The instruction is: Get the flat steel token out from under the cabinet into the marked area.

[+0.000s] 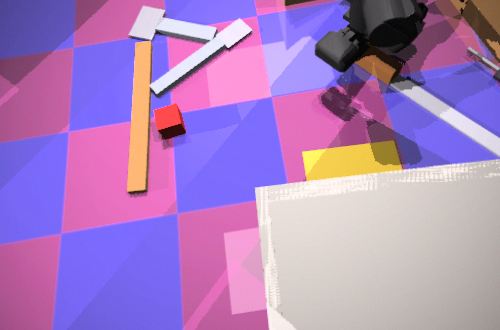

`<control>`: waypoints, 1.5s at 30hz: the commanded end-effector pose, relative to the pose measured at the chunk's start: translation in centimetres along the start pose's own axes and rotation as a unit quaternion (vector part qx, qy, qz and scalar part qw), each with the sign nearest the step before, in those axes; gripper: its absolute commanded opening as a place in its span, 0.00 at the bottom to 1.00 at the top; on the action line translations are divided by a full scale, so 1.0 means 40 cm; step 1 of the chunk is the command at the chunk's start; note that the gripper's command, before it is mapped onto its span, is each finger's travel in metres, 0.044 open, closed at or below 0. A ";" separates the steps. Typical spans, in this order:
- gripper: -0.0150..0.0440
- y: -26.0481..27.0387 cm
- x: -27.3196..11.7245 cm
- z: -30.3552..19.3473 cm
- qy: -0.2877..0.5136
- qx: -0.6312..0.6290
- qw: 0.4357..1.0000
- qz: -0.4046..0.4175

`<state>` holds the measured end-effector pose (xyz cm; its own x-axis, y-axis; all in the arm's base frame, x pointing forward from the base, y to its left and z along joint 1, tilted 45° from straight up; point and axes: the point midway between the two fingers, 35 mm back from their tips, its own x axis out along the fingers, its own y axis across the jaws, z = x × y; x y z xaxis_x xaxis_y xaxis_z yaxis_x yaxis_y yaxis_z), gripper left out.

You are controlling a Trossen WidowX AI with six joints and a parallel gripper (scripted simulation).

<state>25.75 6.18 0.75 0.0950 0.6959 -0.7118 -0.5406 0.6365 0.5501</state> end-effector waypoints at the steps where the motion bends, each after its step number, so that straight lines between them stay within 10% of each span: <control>1: 0.25 0.012 -0.003 0.008 -0.002 -0.001 1.000 -0.001; 45: 0.25 0.130 -0.004 0.070 -0.003 -0.001 1.000 0.000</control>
<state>25.27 10.04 4.48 0.0949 0.6981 -0.7097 -0.5387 0.6355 0.5530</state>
